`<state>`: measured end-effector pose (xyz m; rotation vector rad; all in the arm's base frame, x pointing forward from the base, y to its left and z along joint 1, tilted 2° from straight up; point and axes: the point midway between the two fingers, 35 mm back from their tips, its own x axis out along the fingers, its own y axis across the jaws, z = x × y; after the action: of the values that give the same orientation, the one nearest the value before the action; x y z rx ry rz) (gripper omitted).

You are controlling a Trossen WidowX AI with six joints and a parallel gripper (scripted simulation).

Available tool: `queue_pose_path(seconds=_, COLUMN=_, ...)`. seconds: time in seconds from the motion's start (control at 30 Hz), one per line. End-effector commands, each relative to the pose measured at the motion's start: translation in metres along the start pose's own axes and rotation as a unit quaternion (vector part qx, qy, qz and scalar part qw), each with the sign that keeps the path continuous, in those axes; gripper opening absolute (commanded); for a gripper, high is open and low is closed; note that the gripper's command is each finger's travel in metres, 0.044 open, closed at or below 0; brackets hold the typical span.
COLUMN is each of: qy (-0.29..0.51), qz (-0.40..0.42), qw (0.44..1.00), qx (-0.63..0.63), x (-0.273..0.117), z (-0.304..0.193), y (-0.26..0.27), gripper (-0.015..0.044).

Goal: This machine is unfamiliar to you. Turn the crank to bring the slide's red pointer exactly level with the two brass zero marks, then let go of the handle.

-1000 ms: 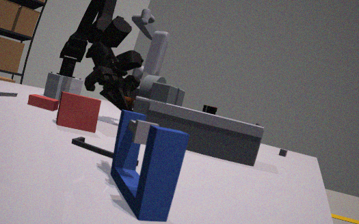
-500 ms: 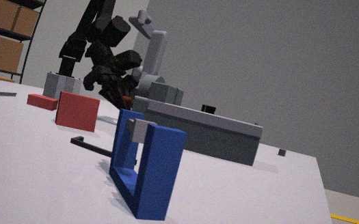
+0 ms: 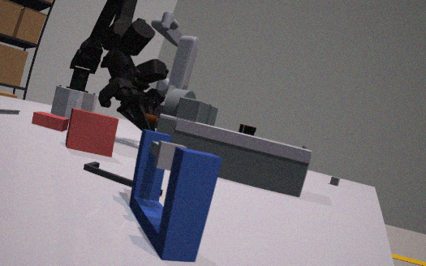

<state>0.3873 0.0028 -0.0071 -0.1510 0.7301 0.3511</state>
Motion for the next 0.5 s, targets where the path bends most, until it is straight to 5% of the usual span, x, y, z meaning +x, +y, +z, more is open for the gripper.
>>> queue_pose_path(seconds=0.0, qy=-0.002, qz=-0.012, qw=1.0, qx=0.001, x=-0.0018, z=0.0014, y=-0.009, gripper=0.0)
queue_pose_path(seconds=0.47, qy=-0.002, qz=-0.012, qw=1.0, qx=0.001, x=-0.0026, z=0.0023, y=-0.0102, gripper=0.0)
